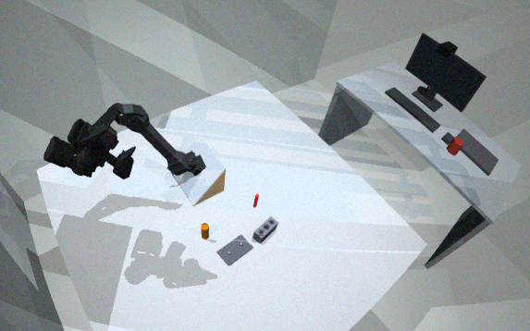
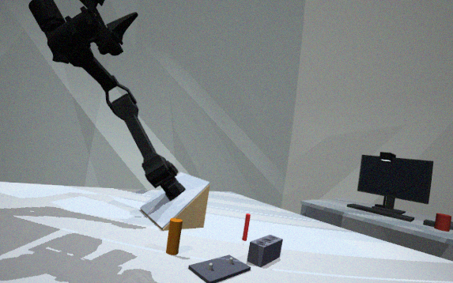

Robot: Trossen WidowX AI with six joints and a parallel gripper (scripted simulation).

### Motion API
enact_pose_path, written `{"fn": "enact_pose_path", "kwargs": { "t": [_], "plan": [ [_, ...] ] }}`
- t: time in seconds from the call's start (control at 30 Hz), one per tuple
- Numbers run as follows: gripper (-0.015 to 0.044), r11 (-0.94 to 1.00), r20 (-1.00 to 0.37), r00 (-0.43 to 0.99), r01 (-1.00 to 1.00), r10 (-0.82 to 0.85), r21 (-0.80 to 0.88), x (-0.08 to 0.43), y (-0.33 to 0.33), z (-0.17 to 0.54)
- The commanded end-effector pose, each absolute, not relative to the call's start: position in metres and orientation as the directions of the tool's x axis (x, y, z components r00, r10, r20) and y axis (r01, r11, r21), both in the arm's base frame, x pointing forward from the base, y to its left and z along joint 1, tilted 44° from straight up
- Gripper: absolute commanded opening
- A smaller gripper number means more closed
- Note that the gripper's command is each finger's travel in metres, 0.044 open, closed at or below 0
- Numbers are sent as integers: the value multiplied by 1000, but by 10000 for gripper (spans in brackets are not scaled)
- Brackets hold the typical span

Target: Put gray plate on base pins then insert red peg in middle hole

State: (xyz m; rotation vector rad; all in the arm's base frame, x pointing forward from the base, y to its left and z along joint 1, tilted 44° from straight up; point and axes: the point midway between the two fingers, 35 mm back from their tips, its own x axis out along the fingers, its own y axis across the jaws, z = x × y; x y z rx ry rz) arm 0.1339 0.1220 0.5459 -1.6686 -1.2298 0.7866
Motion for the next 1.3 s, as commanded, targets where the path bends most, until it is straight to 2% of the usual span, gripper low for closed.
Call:
{"fn": "enact_pose_path", "kwargs": {
  "t": [0.0,0.13,0.23,0.4,0.63,0.77,0.87,1.0,1.13,1.27],
  "plan": [
    [426,-109,15,305,386,952,-916,134,122,546],
    [440,-68,19,324,258,946,-964,156,121,543],
    [440,13,8,369,-11,930,-1000,196,122,531],
    [440,109,-41,401,-345,915,-932,238,136,507],
    [440,296,-184,478,-757,859,-583,302,147,457],
    [440,450,-330,501,-865,800,-224,340,159,408],
    [440,588,-470,493,-806,732,71,364,170,361],
    [440,734,-625,454,-606,635,306,382,182,307],
    [440,848,-761,384,-325,523,419,388,194,255],
    [440,916,-870,303,-25,389,401,386,204,206]
  ]
}}
